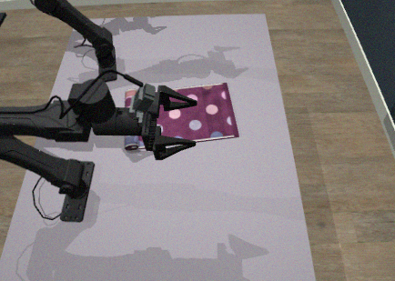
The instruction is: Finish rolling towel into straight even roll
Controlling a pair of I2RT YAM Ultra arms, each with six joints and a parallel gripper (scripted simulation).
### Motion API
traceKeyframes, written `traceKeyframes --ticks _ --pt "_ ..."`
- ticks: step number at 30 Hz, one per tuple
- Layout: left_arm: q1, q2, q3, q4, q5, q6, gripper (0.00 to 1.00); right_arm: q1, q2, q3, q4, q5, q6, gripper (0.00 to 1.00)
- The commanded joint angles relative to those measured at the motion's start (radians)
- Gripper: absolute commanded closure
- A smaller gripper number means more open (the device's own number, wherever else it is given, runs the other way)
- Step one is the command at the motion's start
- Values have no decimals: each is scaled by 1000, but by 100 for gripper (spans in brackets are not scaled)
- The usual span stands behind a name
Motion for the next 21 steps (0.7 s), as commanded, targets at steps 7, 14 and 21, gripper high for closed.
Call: traceKeyframes --ticks 7,14,21 --pt "0 -10 16 7 0 0 0 0 -8 10 -5 0 1 0" --pt "0 -10 16 7 0 0 0 0 -8 10 -5 0 1 0" --pt "1 -16 -19 -3 19 12 0 -4 -13 -18 0 -22 -12 0"
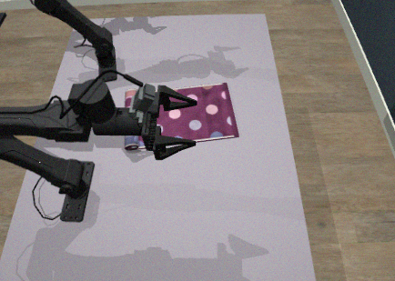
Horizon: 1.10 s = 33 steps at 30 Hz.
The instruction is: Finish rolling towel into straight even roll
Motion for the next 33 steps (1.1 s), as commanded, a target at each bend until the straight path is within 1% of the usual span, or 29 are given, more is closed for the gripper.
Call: traceKeyframes --ticks 1,6,11,13,19,25,28,30,31,33 --pt "2 -25 -29 -4 27 18 0 -6 -20 -26 -1 -31 -17 0" --pt "4 -89 -103 -17 100 69 0 -20 -72 -97 -4 -117 -71 1" --pt "5 -185 -203 -52 204 150 1 -41 -145 -192 -21 -243 -156 1" --pt "5 -185 -203 -52 204 150 1 -41 -145 -192 -21 -243 -156 1" --pt "-2 -316 -323 -139 353 285 1 -73 -237 -308 -75 -435 -300 1" --pt "-42 -443 -427 -275 480 454 1 -83 -313 -410 -172 -610 -494 1" --pt "-90 -496 -469 -358 517 545 1 -72 -337 -451 -239 -680 -610 1" --pt "-90 -496 -469 -358 517 545 1 -72 -337 -451 -239 -680 -610 1" --pt "-127 -521 -478 -413 511 582 1 -69 -344 -456 -293 -706 -672 1" --pt "-175 -541 -501 -460 515 636 1 -51 -347 -477 -340 -733 -753 1"
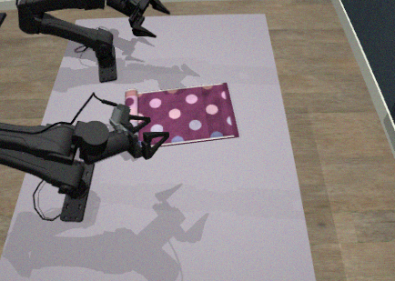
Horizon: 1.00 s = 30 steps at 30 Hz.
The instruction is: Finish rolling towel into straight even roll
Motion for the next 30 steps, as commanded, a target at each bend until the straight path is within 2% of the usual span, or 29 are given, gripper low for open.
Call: traceKeyframes --ticks 1,5,10,12,14,15,19,24,30 --pt "-82 -49 -35 -134 32 132 1 30 -31 -29 -137 -92 -189 1" --pt "-240 -76 -78 -214 -18 204 1 96 -24 -61 -236 -105 -348 1" --pt "-501 -81 -133 -254 -143 212 2 220 4 -91 -335 -60 -501 2" --pt "-613 -71 -154 -251 -202 192 2 277 19 -100 -360 -32 -541 2" --pt "-613 -71 -154 -251 -202 192 2 277 19 -100 -360 -32 -541 2" --pt "-701 -62 -166 -238 -265 151 2 321 33 -102 -367 -2 -550 2" --pt "-854 -9 -194 -213 -329 124 2 417 71 -124 -370 42 -588 2" --pt "-982 81 -213 -154 -378 88 2 520 124 -144 -338 92 -592 2" --pt "-1024 134 -217 -119 -394 75 2 565 155 -151 -310 114 -582 2"
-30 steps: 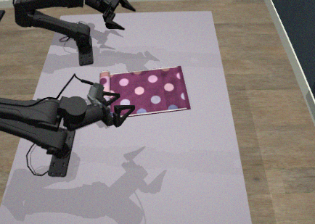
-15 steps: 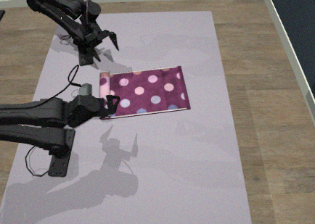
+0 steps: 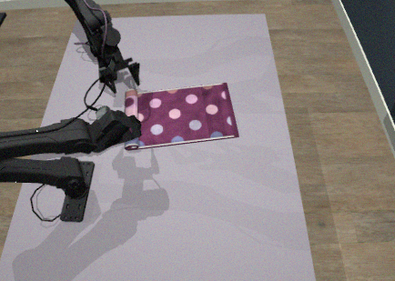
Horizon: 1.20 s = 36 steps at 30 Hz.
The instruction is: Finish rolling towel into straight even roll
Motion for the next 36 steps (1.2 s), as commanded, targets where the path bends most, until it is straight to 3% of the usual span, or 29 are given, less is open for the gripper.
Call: traceKeyframes --ticks 1,18,32,36 --pt "-11 9 -5 51 -23 -26 2 15 15 -5 18 18 -3 2" --pt "-13 44 -113 194 -26 -27 2 18 18 -5 23 20 0 2" --pt "-19 143 -202 382 -30 -31 2 18 18 -5 23 20 0 2" --pt "-19 159 -204 401 -31 -31 11 18 18 -5 23 20 0 2"
